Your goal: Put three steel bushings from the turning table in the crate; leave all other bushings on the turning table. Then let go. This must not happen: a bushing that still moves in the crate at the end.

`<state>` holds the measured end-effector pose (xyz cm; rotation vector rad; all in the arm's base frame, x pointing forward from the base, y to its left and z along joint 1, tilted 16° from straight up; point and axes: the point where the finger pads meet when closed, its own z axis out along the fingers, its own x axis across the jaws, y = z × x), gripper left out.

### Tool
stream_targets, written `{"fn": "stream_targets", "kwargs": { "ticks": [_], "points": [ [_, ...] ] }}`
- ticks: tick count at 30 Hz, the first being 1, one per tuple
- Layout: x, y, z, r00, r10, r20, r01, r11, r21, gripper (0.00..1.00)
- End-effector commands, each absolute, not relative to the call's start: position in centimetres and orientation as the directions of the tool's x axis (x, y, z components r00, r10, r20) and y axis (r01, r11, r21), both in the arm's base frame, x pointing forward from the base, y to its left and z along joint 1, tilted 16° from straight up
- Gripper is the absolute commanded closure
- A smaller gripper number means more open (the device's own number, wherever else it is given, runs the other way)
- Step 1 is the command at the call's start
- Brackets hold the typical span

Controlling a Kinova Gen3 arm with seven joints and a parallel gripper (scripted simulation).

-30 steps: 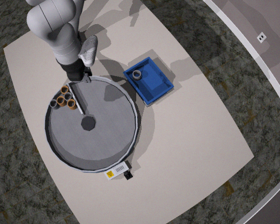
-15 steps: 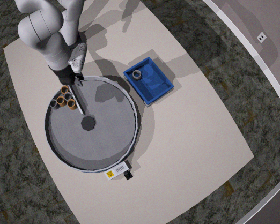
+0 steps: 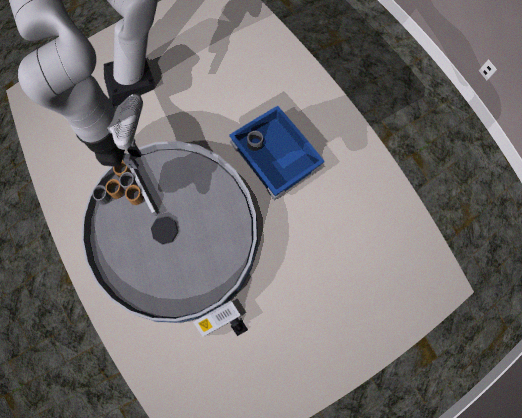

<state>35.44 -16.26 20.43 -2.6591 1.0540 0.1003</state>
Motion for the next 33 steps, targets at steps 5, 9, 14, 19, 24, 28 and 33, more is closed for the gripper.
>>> {"fn": "stream_targets", "kwargs": {
  "ticks": [5,9,14,19,24,28,33],
  "points": [
    [33.8,-18.3,16.9,0.71,-0.683,-0.172,-0.703,-0.674,-0.226,0.55],
    [33.4,-18.8,16.1,0.705,-0.688,-0.174,-0.709,-0.669,-0.224,0.55],
    [33.4,-18.8,16.1,0.705,-0.688,-0.174,-0.709,-0.669,-0.224,0.55],
    [33.0,-19.1,15.4,0.693,-0.697,-0.184,-0.72,-0.657,-0.223,0.55],
    [31.4,-21.1,11.9,0.671,-0.717,-0.191,-0.741,-0.636,-0.217,0.55],
    [31.4,-21.1,11.9,0.671,-0.717,-0.191,-0.741,-0.636,-0.217,0.55],
    [31.4,-21.1,11.9,0.671,-0.717,-0.191,-0.741,-0.636,-0.217,0.55]
  ]
}}
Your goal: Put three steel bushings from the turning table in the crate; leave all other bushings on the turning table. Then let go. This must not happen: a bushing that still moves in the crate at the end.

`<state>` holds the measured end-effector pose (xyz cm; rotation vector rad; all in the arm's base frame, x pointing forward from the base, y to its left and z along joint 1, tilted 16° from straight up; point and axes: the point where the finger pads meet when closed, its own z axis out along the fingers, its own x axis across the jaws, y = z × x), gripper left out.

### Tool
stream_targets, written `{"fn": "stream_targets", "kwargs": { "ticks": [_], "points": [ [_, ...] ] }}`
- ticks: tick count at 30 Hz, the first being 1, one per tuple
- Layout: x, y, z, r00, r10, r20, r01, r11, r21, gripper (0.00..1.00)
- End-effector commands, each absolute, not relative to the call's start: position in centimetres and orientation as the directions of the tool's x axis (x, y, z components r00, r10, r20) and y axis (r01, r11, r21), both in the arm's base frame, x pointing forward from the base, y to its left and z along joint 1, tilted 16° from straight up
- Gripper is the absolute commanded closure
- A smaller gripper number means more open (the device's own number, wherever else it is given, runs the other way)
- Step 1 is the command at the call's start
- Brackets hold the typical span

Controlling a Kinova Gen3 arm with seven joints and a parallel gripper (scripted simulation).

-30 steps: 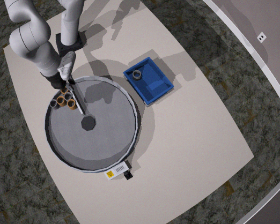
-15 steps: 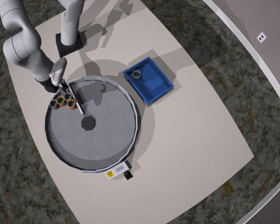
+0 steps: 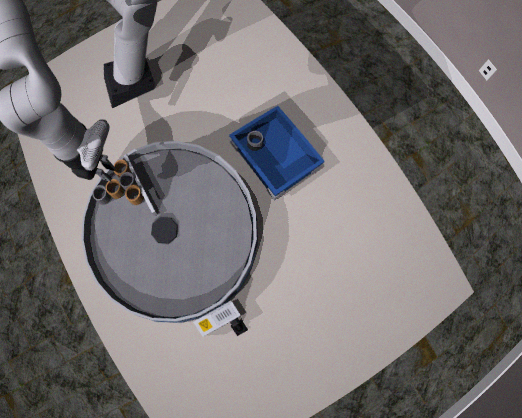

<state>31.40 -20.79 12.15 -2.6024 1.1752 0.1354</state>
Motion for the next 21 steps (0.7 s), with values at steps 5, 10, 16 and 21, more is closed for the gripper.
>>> {"fn": "stream_targets", "kwargs": {
  "ticks": [5,10,16,21],
  "points": [
    [30.2,-22.3,9.5,0.647,-0.735,-0.204,-0.762,-0.612,-0.212,0.55],
    [29.3,-23.3,7.7,0.635,-0.744,-0.208,-0.772,-0.6,-0.208,0.55],
    [29.3,-23.3,7.7,0.635,-0.744,-0.208,-0.772,-0.6,-0.208,0.55],
    [29.8,-24.2,7.3,0.643,-0.741,-0.194,-0.765,-0.609,-0.211,0.55]
  ]
}}
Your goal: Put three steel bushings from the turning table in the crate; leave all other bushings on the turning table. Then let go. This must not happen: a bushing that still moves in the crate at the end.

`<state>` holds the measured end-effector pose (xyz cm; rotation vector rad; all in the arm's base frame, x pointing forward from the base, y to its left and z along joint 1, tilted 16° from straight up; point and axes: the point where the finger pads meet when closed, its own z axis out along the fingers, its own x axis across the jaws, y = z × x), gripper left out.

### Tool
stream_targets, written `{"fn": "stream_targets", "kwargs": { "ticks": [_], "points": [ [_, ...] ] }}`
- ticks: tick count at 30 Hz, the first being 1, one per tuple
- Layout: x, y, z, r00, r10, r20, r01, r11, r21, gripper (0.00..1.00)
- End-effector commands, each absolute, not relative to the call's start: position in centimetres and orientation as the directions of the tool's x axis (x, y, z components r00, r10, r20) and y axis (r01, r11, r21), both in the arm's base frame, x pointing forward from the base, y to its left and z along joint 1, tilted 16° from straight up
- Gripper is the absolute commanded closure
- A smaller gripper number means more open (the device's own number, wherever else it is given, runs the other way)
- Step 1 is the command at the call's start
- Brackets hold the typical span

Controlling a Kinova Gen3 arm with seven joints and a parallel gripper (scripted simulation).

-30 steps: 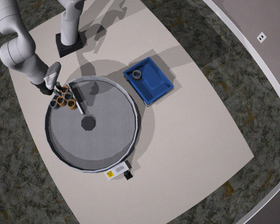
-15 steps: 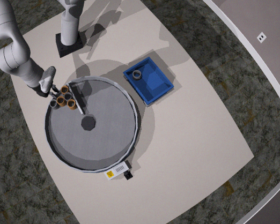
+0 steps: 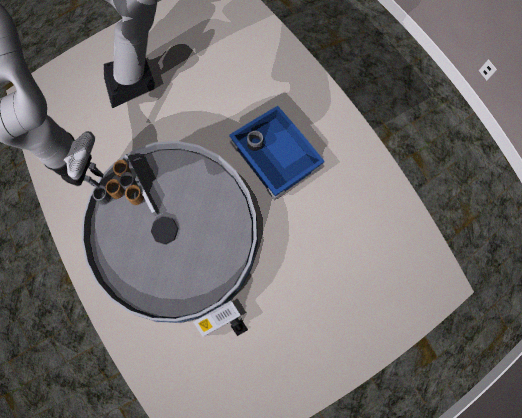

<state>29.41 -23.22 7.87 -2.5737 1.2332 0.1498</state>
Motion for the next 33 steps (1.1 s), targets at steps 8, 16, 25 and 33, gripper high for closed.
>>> {"fn": "stream_targets", "kwargs": {
  "ticks": [8,16,25,33],
  "points": [
    [30.4,-25.8,6.3,0.666,-0.728,-0.163,-0.744,-0.633,-0.216,0.55],
    [30.2,-25.4,6.2,0.658,-0.733,-0.173,-0.751,-0.624,-0.215,0.55],
    [30.3,-25.2,5.0,0.66,-0.731,-0.17,-0.749,-0.626,-0.215,0.55],
    [30.3,-25.1,5.0,0.663,-0.728,-0.172,-0.747,-0.629,-0.217,0.55]
  ]
}}
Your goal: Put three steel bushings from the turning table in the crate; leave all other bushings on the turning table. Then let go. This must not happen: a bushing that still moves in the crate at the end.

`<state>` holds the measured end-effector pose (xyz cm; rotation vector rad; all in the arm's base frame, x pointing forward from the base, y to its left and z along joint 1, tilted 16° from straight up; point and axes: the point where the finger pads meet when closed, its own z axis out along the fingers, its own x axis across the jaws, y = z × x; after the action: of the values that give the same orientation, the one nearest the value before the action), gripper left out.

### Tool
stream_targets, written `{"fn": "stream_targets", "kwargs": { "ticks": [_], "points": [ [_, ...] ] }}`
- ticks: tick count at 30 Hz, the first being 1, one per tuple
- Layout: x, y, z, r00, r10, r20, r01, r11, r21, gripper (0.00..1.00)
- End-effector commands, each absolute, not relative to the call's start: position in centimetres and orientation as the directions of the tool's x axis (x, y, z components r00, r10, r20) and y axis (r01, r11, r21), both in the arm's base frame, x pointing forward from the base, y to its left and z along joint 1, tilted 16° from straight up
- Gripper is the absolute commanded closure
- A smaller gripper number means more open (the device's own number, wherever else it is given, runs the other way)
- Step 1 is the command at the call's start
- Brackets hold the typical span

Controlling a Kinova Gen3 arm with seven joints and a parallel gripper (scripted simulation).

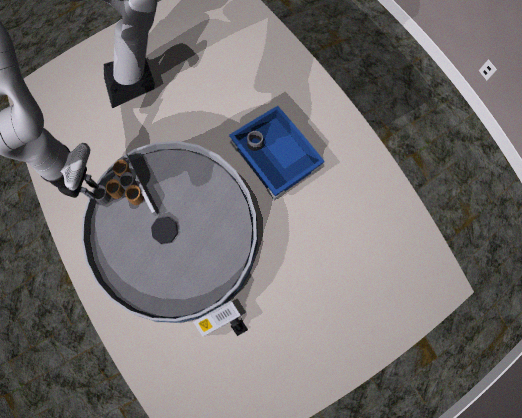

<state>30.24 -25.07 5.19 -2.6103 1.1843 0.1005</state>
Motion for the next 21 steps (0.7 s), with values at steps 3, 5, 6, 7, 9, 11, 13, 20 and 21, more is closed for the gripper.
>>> {"fn": "stream_targets", "kwargs": {
  "ticks": [3,5,6,7,9,11,13,20,21],
  "points": [
    [30.4,-24.9,4.1,0.665,-0.727,-0.17,-0.745,-0.631,-0.217,0.55],
    [30.4,-24.8,3.8,0.666,-0.727,-0.169,-0.745,-0.631,-0.217,0.55],
    [30.4,-24.8,3.8,0.666,-0.727,-0.169,-0.745,-0.631,-0.217,0.55],
    [30.4,-24.8,3.8,0.666,-0.727,-0.169,-0.745,-0.631,-0.217,0.55],
    [30.4,-24.8,3.8,0.666,-0.727,-0.169,-0.745,-0.631,-0.217,0.55],
    [30.4,-24.8,3.8,0.666,-0.727,-0.169,-0.745,-0.631,-0.217,0.55],
    [30.4,-24.8,3.8,0.666,-0.727,-0.169,-0.745,-0.631,-0.217,0.55],
    [30.5,-24.5,2.8,0.67,-0.723,-0.168,-0.741,-0.635,-0.219,0.55],
    [30.5,-24.5,2.5,0.67,-0.723,-0.168,-0.74,-0.636,-0.219,0.55]
  ]
}}
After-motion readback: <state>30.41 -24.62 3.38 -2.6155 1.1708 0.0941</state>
